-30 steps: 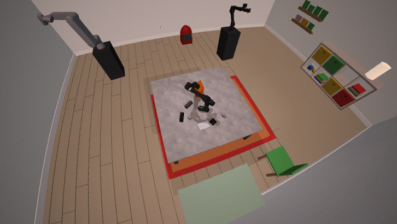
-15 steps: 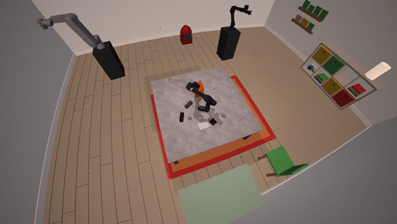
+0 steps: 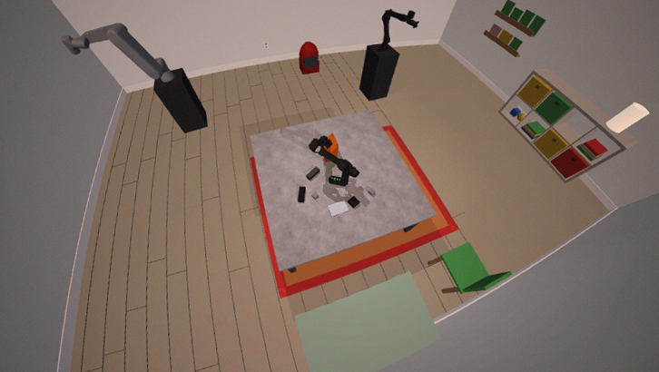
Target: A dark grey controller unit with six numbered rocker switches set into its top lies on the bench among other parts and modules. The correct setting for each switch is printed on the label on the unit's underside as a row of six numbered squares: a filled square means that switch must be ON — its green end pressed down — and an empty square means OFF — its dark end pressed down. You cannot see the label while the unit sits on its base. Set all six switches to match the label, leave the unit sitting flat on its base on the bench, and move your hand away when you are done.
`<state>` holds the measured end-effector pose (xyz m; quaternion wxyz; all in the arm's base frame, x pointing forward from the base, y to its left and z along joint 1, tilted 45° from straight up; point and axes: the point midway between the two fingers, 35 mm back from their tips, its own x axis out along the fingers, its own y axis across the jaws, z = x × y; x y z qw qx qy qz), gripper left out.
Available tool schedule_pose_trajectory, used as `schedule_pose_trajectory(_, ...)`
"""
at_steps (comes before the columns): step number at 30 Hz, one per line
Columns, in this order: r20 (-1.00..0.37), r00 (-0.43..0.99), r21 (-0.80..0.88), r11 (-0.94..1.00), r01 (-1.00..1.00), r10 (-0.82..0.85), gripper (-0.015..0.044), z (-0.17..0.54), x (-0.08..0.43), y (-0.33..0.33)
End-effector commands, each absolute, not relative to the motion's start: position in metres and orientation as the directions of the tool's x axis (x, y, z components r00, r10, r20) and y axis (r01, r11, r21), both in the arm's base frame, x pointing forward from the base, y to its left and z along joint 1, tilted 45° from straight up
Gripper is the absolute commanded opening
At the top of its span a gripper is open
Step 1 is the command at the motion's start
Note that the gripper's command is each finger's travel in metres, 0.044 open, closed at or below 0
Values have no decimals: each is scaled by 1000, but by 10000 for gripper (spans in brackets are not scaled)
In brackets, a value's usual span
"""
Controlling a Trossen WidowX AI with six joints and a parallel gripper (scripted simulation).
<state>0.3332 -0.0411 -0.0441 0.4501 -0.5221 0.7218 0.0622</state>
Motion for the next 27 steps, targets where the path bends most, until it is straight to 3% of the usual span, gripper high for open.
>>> schedule_pose_trajectory(1, -711, -51, -380, 443, -812, -702, 0, -50, 332, -47)
schedule_pose_trajectory(23, -710, -51, -380, 443, -812, -703, 0, -59, 331, -57)
schedule_pose_trajectory(27, -712, -51, -379, 444, -812, -700, 0, -35, 334, -32)
